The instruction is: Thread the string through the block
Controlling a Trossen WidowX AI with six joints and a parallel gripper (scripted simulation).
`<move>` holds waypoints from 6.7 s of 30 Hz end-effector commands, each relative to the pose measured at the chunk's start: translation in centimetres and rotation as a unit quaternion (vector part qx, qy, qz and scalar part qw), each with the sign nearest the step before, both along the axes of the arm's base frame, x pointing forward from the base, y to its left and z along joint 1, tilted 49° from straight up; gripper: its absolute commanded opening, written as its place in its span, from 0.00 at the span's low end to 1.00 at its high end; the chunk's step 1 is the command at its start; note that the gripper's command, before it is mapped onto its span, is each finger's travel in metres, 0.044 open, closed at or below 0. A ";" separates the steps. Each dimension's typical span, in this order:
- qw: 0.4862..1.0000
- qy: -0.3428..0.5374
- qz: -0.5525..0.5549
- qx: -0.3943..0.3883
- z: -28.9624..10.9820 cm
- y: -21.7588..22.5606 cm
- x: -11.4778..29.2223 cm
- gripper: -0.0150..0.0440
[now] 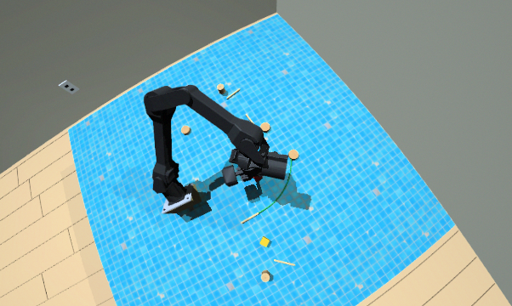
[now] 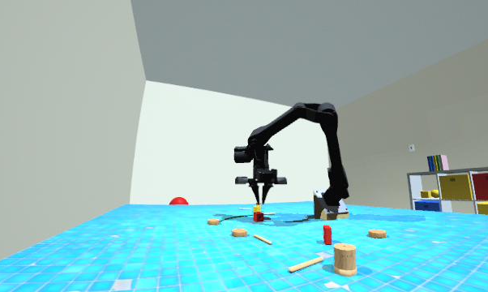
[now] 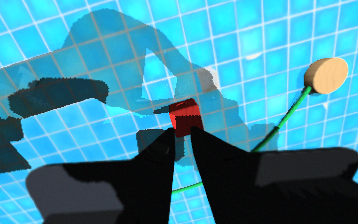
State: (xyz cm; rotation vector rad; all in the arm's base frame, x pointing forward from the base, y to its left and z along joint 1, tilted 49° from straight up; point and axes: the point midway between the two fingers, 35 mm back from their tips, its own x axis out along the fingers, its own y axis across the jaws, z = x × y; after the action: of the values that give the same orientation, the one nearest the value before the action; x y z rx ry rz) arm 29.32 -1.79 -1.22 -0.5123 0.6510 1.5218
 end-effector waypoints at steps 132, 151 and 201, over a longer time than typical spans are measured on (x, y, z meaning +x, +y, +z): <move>-0.630 0.573 -0.523 -0.045 -9.8 -9.5 -4.8 0.46; -0.630 0.573 -0.523 -0.045 -10.7 -8.6 -4.8 0.46; -0.626 0.574 -0.525 -0.045 -13.8 -5.2 -5.0 0.25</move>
State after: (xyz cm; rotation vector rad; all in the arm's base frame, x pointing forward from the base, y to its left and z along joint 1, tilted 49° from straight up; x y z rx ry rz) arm 24.25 -6.96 -15.03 -1.7799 -0.9386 1.7701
